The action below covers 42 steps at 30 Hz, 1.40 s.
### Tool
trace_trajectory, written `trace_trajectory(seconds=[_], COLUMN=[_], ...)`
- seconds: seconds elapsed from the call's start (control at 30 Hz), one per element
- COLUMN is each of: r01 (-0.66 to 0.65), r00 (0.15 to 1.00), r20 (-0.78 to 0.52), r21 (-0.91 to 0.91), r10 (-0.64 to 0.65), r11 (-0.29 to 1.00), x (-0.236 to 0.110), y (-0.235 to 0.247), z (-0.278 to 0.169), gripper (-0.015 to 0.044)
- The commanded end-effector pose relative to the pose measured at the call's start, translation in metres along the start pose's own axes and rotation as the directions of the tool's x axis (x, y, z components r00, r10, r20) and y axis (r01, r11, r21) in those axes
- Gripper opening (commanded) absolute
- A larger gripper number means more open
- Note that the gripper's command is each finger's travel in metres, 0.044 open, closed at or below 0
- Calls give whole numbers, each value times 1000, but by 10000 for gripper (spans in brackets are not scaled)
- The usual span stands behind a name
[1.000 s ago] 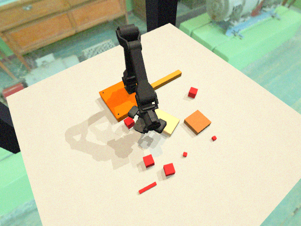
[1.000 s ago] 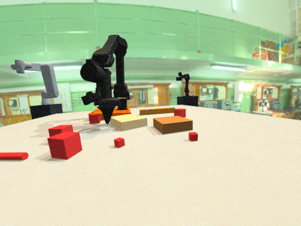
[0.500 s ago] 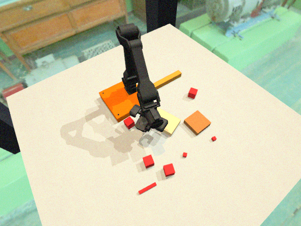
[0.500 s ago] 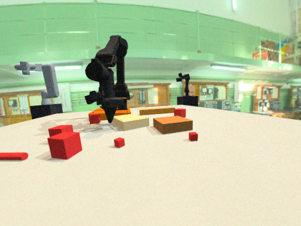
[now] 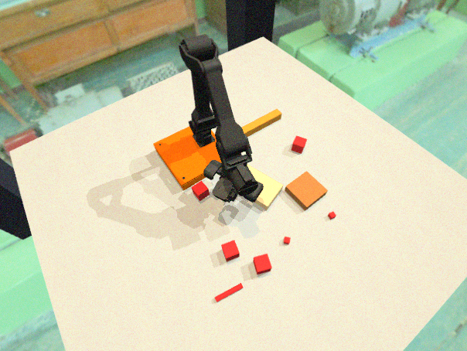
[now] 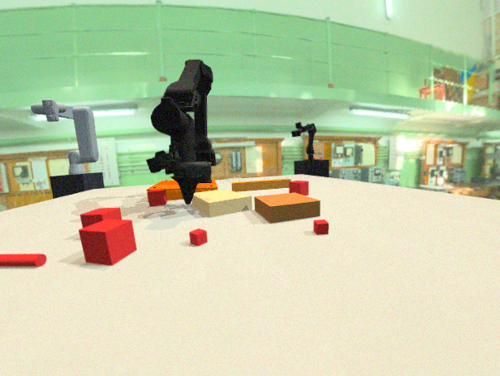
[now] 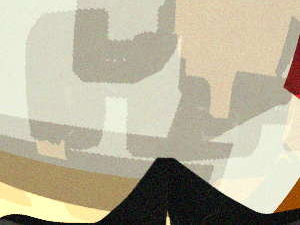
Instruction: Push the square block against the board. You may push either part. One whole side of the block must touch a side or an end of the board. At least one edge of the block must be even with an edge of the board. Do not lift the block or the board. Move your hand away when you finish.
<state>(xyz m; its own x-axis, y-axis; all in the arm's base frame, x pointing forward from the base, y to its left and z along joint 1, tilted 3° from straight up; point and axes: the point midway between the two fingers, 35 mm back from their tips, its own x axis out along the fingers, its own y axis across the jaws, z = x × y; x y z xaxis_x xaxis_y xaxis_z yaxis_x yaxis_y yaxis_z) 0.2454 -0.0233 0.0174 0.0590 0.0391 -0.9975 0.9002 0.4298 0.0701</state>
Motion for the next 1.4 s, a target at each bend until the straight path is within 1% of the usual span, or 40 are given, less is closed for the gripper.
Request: trace_trajectory(seconds=[0.0,1.37], r01=[1,1], r00=[1000,1000], r20=[-7,-10], r21=[2,2], r10=[-1,-1], r11=[1000,1000], x=[1,1], y=[0,7], z=[-6,-40], gripper=[0,0])
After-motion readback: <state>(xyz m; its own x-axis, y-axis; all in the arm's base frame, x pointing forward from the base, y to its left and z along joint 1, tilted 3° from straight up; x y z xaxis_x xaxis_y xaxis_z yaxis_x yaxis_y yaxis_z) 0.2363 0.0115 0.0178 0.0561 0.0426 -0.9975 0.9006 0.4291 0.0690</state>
